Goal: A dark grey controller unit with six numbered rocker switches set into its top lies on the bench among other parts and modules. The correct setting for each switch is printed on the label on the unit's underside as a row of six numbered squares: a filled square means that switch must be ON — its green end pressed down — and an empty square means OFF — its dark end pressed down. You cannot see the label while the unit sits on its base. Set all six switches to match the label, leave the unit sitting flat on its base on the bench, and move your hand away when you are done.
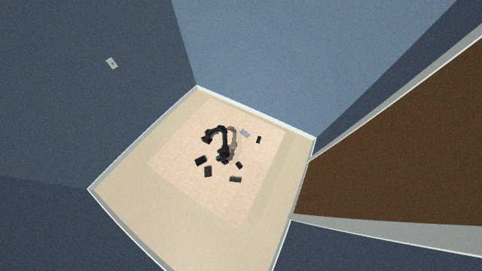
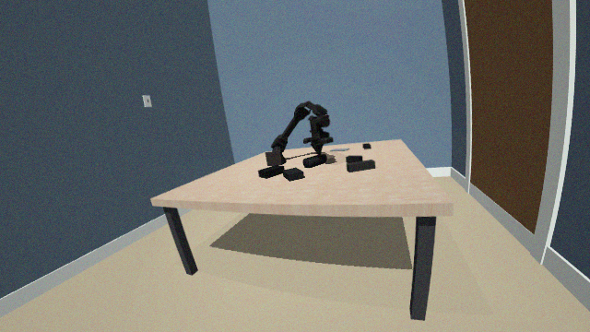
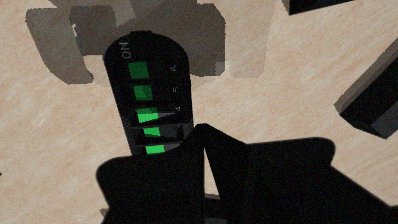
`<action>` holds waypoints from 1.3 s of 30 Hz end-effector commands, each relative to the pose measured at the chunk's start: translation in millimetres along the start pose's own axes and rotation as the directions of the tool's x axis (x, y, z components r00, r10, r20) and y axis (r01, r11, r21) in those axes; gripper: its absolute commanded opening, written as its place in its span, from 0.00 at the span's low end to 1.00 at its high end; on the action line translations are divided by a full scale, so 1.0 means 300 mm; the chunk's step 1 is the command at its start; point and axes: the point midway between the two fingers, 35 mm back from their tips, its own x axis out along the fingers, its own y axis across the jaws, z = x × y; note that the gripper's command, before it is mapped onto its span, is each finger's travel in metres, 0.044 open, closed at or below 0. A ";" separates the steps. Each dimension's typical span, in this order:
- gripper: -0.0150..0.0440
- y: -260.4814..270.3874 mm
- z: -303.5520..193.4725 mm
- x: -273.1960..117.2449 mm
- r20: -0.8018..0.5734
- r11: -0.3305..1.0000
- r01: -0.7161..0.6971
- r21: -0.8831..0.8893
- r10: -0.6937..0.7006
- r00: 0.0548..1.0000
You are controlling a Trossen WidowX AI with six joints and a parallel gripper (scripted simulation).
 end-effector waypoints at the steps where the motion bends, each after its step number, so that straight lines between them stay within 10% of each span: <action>1: 0.25 -0.009 0.004 -0.004 0.002 1.000 0.008 0.000 -0.008 1.000; 5: 0.25 -0.001 0.000 -0.001 0.000 1.000 0.001 0.000 -0.001 1.000; 22: 1.00 0.140 -0.185 -0.098 -0.003 1.000 0.008 0.003 -0.008 1.000; 39: 1.00 0.135 -0.184 -0.005 -0.002 1.000 0.008 0.003 -0.008 1.000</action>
